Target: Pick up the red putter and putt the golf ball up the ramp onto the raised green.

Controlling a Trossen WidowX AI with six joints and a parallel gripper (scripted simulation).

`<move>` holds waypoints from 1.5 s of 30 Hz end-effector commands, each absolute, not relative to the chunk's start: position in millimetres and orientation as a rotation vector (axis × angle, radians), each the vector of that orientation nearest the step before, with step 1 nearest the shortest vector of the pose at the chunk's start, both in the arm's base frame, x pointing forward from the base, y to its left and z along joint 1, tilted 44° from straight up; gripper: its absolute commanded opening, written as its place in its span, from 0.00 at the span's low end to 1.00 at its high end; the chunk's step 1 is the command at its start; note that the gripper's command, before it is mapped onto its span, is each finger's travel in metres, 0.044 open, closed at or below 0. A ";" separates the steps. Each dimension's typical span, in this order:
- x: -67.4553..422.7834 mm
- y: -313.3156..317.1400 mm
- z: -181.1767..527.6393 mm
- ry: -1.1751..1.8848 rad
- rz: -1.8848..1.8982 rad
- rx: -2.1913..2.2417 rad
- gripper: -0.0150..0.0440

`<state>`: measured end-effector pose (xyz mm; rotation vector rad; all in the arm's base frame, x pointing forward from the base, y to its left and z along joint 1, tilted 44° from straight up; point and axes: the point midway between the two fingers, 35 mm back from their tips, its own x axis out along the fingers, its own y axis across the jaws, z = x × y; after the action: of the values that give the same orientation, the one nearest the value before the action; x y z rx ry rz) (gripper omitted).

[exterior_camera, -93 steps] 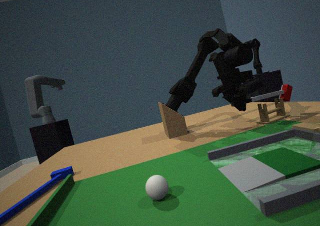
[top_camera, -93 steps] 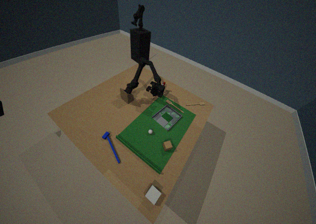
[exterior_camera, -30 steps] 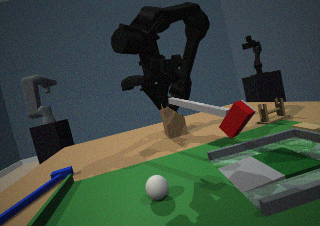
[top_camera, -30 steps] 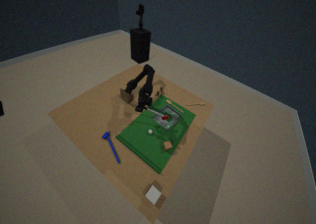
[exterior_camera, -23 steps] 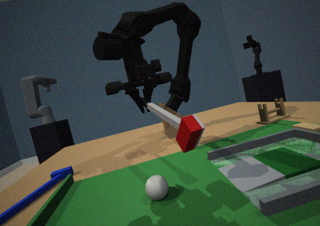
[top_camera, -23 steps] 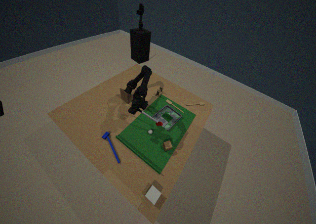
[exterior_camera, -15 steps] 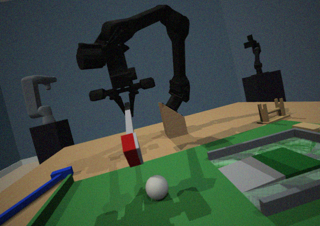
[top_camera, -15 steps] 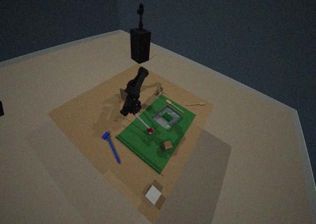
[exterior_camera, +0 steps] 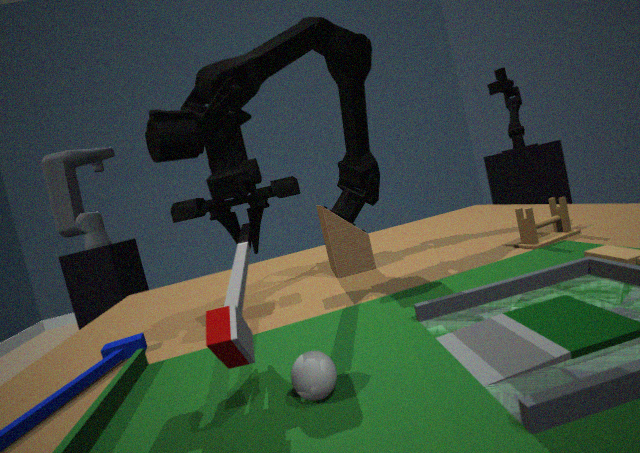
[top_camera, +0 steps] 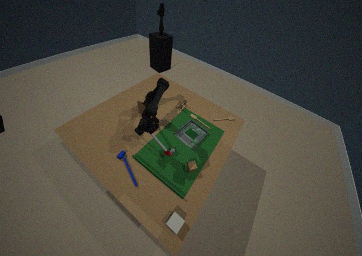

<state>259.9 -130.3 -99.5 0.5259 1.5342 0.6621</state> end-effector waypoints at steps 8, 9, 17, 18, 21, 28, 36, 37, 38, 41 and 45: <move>258.2 -116.4 -113.1 1.529 0.659 0.538 0.25; 258.1 -115.4 -114.3 1.529 0.659 0.538 0.25; 257.3 -106.4 -123.6 1.529 0.659 0.538 0.25; 257.2 -105.3 -124.7 1.529 0.660 0.539 0.25; 256.7 -101.9 -128.2 1.529 0.660 0.539 0.25; 255.8 -101.2 -129.1 1.537 0.665 0.529 0.25; 256.1 -102.8 -130.7 1.536 0.665 0.530 0.25; 256.3 -104.3 -132.3 1.536 0.664 0.531 0.25; 256.6 -106.3 -134.5 1.535 0.663 0.531 0.25; 257.5 -113.8 -142.8 1.532 0.661 0.534 0.25; 257.9 -121.3 -151.3 1.529 0.658 0.537 0.25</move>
<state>256.8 -113.0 -145.4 0.5410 1.5334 0.6641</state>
